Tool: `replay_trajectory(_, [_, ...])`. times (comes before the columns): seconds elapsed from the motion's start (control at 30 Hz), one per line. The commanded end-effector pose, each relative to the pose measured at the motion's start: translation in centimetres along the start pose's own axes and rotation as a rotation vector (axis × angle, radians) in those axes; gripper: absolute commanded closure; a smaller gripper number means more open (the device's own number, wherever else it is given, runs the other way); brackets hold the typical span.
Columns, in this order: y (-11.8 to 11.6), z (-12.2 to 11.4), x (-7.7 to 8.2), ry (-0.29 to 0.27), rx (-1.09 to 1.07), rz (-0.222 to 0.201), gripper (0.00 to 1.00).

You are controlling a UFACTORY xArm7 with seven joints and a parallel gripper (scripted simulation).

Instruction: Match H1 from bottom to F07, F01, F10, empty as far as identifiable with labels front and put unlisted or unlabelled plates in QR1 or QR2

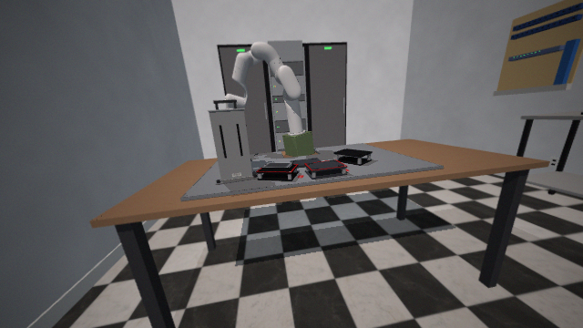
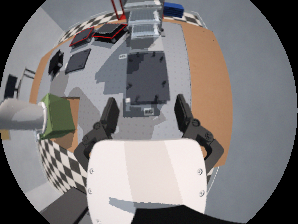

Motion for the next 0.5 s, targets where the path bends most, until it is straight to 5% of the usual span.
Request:
replay_trajectory(0.0, [0.09, -0.10, 0.07, 0.063, 0.003, -0.007, 0.00])
replay_trajectory(0.47, [0.03, -0.49, 0.00, 0.261, 0.002, -0.031, 0.00])
Point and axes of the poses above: the point where the finger pads meet when closed, its own x axis back along the fingers, its own y axis across the jaws, z = x × y, the point moved 2 cm from there along x, back along the fingers, and after that the axes turned 7 degrees about x, right-handed, at the moved point
